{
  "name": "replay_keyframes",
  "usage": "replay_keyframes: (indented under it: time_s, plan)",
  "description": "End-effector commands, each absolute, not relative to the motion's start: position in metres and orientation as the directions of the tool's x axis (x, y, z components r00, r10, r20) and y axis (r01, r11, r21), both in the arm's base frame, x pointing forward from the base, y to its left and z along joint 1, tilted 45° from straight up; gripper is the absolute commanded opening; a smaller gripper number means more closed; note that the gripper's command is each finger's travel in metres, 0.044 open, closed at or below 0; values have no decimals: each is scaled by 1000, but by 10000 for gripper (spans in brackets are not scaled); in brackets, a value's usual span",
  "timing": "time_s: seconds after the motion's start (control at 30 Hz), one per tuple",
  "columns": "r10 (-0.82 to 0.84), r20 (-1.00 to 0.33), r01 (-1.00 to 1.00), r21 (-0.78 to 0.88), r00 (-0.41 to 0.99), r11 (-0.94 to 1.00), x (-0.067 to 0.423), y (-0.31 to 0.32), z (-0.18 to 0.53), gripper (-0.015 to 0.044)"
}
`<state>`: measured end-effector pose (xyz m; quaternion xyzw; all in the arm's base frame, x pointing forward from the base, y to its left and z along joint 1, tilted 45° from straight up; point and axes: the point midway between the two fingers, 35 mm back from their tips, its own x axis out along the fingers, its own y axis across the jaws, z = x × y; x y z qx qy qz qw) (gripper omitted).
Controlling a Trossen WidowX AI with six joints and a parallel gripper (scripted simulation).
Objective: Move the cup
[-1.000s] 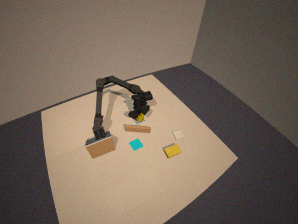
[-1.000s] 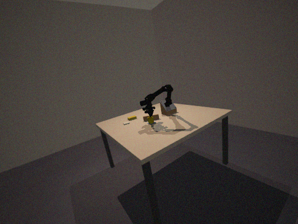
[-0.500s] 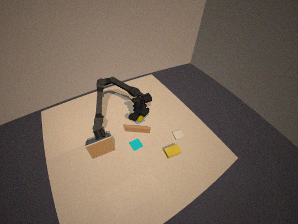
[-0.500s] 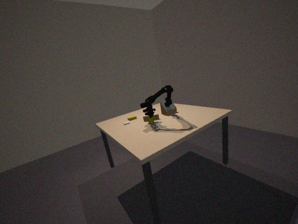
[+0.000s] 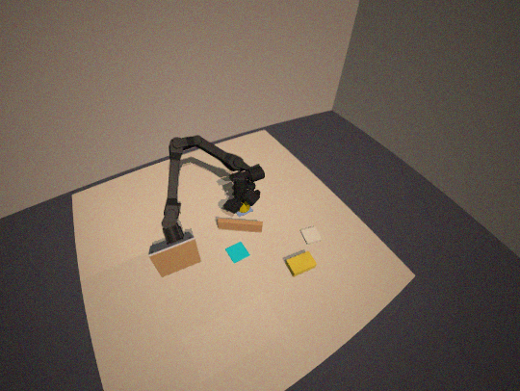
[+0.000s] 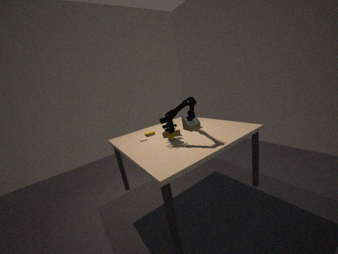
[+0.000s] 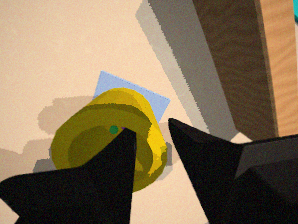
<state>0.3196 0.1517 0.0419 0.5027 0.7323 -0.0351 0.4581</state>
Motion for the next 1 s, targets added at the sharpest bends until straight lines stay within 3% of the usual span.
replay_keyframes:
  time_s: [0.0,0.6,0.97]
  plan:
    - [704,-706,768,410,-75,492,320,152,42,127]
    - [704,-706,768,410,-75,492,320,152,42,0]
    - [701,-709,770,406,-75,493,324,127,64,0]
